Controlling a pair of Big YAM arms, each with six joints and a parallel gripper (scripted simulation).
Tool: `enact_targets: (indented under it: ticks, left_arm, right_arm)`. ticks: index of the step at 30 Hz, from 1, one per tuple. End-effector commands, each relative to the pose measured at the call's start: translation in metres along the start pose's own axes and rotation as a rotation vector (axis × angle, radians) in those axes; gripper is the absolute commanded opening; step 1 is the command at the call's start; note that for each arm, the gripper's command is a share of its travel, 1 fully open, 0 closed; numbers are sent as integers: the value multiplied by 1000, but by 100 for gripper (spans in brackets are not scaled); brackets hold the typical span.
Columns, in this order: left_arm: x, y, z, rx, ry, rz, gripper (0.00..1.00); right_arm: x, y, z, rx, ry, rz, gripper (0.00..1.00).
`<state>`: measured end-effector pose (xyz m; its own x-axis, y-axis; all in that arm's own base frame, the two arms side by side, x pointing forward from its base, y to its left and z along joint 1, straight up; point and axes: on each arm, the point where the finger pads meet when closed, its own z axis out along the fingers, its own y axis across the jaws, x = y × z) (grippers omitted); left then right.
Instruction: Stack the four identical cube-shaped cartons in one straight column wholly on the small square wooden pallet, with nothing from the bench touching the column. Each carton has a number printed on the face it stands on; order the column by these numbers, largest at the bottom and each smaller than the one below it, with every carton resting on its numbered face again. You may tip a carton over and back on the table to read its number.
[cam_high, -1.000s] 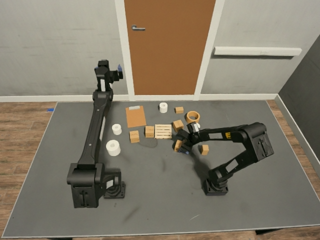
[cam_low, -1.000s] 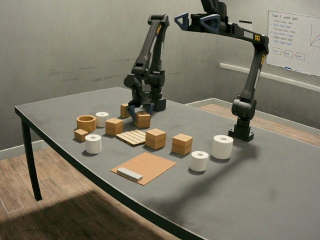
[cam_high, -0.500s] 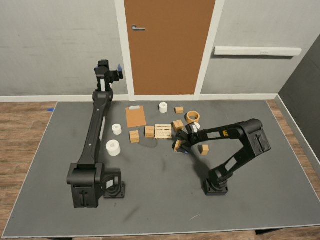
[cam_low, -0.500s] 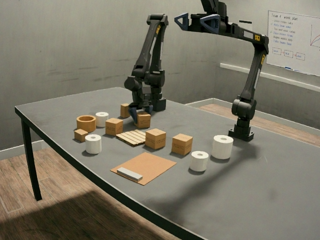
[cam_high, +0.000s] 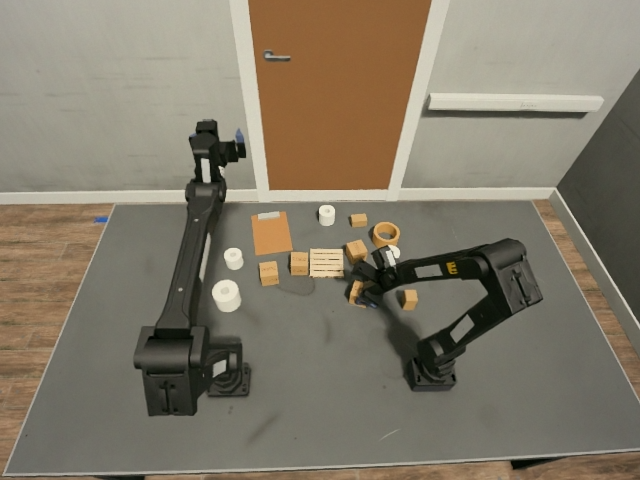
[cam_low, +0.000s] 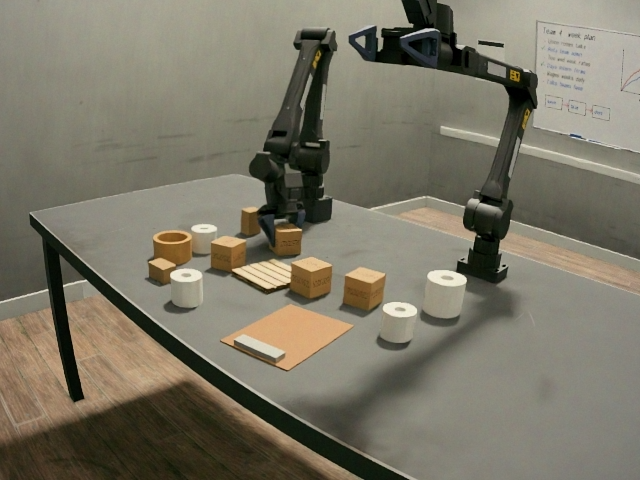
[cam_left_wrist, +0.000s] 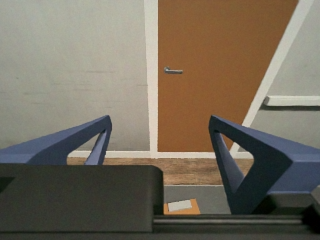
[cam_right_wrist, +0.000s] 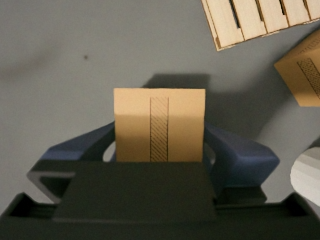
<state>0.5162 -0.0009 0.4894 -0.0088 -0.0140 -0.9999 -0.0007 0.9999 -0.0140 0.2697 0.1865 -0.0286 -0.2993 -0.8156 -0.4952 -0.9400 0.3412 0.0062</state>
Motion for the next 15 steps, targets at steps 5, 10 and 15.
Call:
enact_targets:
  ticks: [5,10,15]
  left_arm:
    - [-9,0,2,1,-20,14,100]
    - [-9,0,2,1,-20,14,100]
    - [-9,0,2,1,-20,14,100]
  right_arm:
    - [-18,-10,-13,24,-24,-1,55]
    - [-32,-9,-39,25,-24,-3,55]
    - [-45,-5,-47,14,-20,13,55]
